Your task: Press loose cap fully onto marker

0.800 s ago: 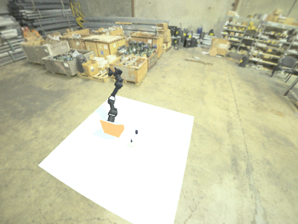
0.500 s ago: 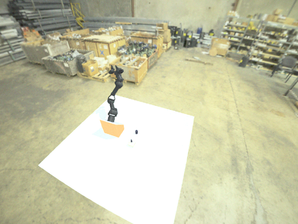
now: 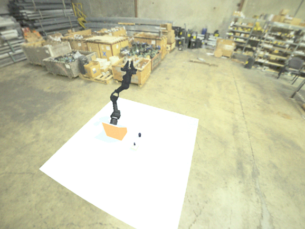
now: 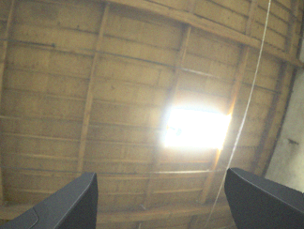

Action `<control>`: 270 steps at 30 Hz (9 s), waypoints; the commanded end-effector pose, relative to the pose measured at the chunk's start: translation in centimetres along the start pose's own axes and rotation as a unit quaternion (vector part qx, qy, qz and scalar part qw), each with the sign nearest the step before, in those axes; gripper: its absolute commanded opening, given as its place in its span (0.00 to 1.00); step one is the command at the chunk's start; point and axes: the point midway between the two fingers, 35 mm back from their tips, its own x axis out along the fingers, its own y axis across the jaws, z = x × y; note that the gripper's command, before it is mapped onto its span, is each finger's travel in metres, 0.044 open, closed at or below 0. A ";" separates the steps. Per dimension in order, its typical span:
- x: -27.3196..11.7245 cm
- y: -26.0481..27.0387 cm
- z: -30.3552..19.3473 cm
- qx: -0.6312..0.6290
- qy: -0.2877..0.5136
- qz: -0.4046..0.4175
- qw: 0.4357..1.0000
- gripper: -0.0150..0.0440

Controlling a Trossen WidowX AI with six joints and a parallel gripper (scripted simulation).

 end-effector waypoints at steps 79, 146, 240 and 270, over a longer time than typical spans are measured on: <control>-63.6 2.7 25.2 0.113 -0.724 0.671 -0.116 0.68; -63.6 2.6 25.2 0.112 -0.724 0.671 -0.115 0.25; -67.1 16.7 30.3 0.112 -0.725 0.671 -0.113 0.25; -67.2 16.6 30.2 0.110 -0.726 0.669 -0.112 0.88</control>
